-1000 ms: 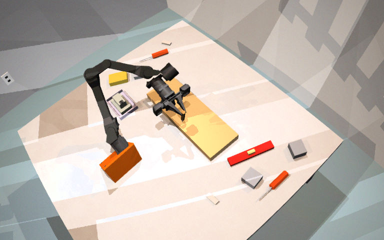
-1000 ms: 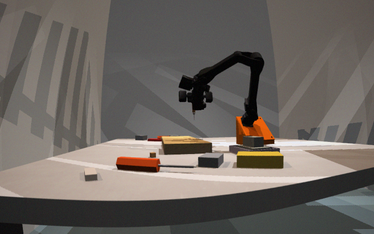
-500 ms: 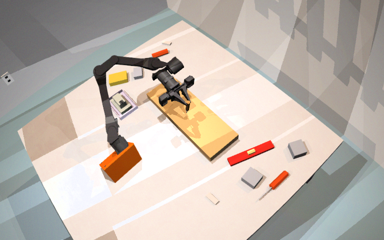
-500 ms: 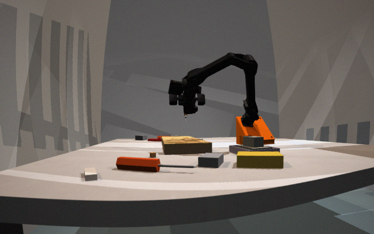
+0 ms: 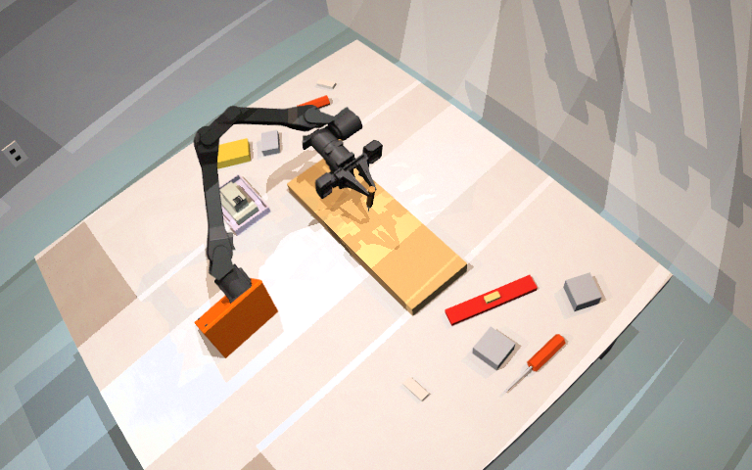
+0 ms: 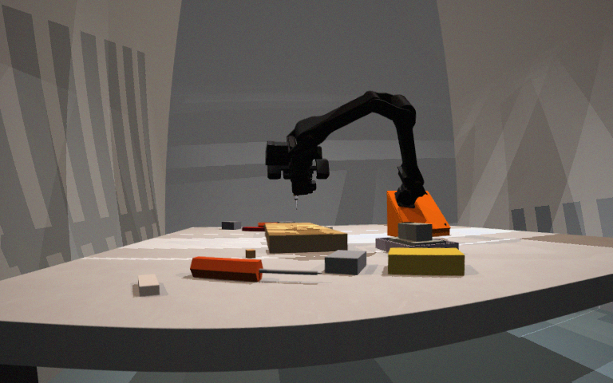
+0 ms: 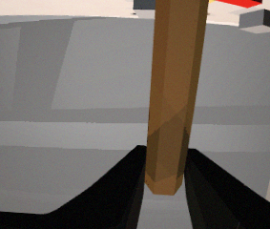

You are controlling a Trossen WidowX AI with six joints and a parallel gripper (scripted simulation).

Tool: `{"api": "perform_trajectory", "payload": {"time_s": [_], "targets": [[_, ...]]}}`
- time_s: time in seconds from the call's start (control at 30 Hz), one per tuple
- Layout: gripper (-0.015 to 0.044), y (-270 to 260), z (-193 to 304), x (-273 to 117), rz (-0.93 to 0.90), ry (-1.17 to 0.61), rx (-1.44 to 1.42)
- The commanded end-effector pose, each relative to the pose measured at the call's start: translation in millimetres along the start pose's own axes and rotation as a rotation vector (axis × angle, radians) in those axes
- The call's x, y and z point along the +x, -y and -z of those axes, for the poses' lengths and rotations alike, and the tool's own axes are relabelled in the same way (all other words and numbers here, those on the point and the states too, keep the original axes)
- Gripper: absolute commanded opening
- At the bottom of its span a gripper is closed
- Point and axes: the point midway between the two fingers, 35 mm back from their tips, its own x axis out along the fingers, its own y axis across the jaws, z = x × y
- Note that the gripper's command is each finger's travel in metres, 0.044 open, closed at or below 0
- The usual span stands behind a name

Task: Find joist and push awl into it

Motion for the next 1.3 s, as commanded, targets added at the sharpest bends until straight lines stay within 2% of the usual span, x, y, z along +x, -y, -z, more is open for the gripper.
{"api": "perform_trajectory", "payload": {"time_s": [0.0, 1.27], "targets": [[0.0000, 1, 2, 2, -0.007, -0.010, 0.012], [0.0000, 1, -46, 12, -0.007, -0.008, 0.012]]}}
